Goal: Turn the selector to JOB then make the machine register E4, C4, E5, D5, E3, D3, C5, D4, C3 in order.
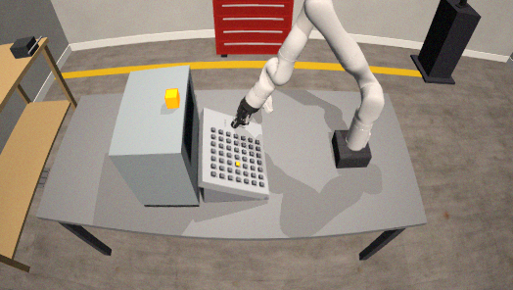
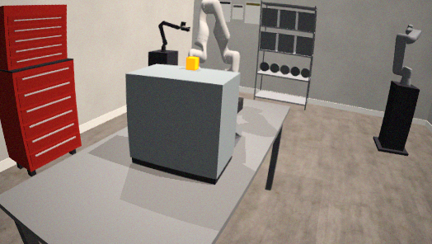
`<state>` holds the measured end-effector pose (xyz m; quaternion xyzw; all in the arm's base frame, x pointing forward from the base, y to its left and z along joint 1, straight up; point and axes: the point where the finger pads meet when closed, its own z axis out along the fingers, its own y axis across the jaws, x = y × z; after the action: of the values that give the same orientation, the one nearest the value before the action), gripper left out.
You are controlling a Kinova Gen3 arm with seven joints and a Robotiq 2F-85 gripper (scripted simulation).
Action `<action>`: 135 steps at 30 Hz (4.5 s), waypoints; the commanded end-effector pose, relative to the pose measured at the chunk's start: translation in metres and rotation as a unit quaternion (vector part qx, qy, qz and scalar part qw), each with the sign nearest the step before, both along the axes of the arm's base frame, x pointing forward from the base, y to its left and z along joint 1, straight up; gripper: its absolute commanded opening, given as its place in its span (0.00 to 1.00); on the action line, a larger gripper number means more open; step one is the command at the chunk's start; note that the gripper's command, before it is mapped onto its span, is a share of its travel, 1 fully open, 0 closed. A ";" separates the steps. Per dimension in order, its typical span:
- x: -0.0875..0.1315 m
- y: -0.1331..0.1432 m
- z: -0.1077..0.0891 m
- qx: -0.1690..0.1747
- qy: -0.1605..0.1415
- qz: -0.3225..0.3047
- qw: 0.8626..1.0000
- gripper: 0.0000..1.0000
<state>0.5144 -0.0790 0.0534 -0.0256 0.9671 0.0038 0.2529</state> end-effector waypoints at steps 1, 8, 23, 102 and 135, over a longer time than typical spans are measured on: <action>0.003 0.001 0.001 0.005 -0.003 -0.008 1.000 0.10; 0.003 0.000 0.001 0.017 -0.002 -0.029 0.999 0.10; 0.002 0.000 0.000 0.076 0.002 -0.136 0.988 0.10; 0.002 0.000 -0.001 0.356 0.014 -0.635 0.685 0.10; 0.002 0.000 0.000 0.356 0.014 -0.635 0.685 0.60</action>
<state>0.5146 -0.0790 0.0531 0.6826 0.6858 0.1847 0.1722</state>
